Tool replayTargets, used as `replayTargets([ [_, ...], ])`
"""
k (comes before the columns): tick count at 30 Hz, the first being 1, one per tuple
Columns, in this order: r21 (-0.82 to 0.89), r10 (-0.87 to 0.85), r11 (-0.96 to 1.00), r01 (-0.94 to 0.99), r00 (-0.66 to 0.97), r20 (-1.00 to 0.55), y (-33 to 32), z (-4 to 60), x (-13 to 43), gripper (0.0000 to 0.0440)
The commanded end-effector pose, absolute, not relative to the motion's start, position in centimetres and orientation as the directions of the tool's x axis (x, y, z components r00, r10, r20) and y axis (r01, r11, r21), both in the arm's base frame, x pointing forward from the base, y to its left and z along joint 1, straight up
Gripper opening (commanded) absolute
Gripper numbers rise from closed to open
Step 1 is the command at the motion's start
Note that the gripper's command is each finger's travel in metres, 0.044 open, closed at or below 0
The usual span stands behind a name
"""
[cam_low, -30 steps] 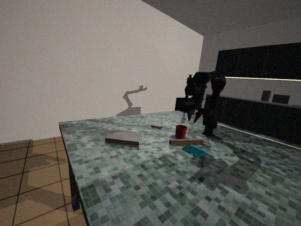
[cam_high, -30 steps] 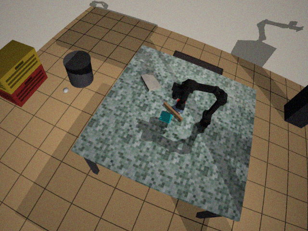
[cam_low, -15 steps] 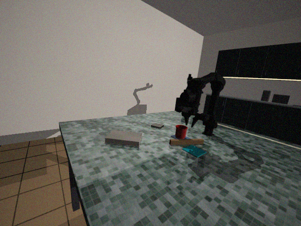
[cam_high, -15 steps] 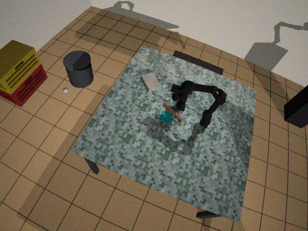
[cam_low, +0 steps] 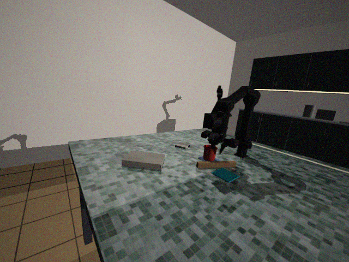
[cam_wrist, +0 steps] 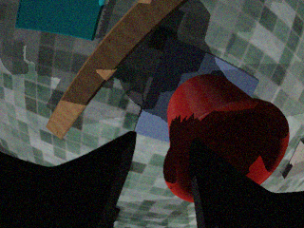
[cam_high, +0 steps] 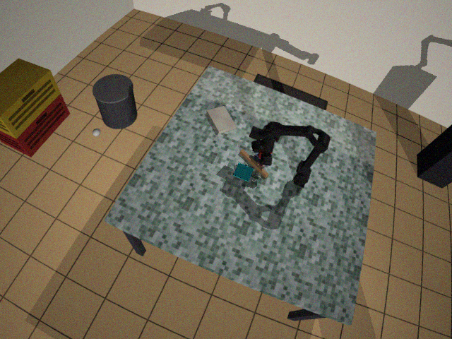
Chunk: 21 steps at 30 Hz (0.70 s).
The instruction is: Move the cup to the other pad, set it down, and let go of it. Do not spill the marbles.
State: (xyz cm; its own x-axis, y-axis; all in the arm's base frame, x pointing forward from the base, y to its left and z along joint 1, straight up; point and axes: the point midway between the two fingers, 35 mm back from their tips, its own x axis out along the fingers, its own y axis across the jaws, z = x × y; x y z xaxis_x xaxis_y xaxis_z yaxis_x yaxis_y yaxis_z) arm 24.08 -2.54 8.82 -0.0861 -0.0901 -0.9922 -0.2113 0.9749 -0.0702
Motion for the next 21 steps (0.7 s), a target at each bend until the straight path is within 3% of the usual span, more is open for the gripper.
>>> replayTargets([
  [1, -0.061, -0.091, 0.965, -0.256, -0.105, -0.99, -2.8, 7.2, 23.7, 0.0174],
  [5, -0.048, -0.084, 0.951, -0.304, -0.107, -0.991, -2.9, 5.9, 23.6, 0.0164],
  [12, -0.038, -0.087, 0.916, -0.4, -0.106, -0.991, -3.3, 4.9, 23.6, 0.0002],
  [21, -0.031, -0.078, 0.875, -0.483, -0.077, -0.994, -3.2, 5.9, 24.5, 0.0014],
])
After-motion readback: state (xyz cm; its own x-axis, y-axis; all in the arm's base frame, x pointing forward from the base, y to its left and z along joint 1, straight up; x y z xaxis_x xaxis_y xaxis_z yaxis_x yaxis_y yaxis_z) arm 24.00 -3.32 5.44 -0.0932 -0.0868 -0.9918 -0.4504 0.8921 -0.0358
